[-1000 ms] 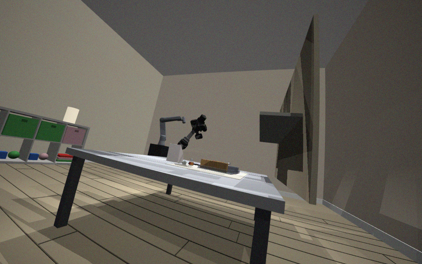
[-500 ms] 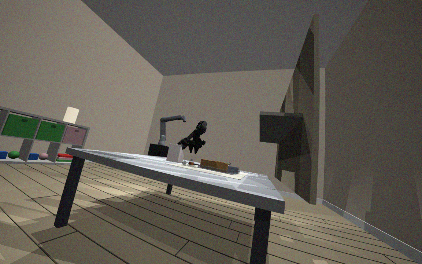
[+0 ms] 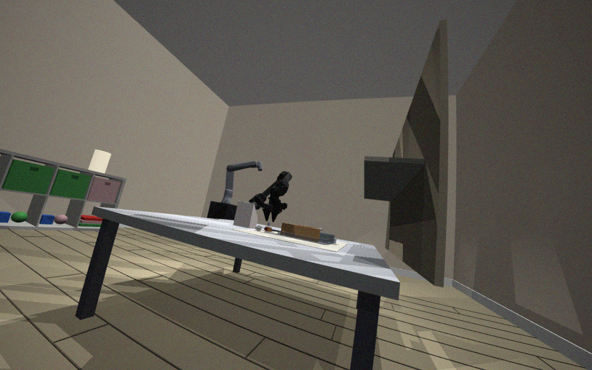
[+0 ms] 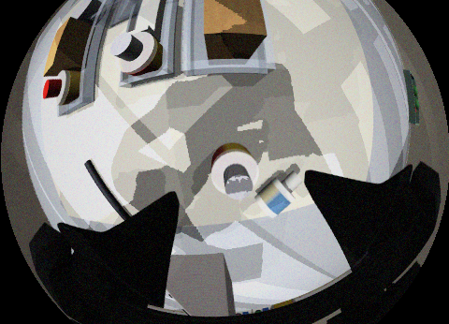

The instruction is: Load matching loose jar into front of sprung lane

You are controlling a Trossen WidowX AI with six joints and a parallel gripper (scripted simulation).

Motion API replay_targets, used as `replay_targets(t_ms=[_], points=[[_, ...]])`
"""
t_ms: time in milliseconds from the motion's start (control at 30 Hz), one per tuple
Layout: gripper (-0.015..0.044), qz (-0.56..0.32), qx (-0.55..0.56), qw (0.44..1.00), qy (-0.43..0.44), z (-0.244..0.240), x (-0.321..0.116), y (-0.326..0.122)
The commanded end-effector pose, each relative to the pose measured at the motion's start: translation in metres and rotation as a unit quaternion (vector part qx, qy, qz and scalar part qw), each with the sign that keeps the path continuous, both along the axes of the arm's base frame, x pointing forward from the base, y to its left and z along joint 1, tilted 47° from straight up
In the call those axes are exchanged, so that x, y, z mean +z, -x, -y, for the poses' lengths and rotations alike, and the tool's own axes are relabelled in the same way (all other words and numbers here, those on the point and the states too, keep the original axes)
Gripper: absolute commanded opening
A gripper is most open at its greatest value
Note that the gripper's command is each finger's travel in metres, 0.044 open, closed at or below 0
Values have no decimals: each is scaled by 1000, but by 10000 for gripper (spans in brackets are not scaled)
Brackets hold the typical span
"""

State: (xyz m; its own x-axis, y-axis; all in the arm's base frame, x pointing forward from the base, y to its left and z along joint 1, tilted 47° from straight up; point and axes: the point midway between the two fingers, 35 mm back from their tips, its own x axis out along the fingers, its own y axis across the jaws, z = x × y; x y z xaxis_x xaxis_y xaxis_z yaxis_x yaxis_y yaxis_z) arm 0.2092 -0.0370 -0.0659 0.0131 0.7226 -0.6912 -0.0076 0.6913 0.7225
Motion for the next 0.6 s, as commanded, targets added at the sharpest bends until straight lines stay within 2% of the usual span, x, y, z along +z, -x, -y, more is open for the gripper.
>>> replay_targets(t_ms=[0,567], points=[[440,-4,0,1000,-4,-11,-7,2],[440,-4,0,1000,-5,-28,-23,2]])
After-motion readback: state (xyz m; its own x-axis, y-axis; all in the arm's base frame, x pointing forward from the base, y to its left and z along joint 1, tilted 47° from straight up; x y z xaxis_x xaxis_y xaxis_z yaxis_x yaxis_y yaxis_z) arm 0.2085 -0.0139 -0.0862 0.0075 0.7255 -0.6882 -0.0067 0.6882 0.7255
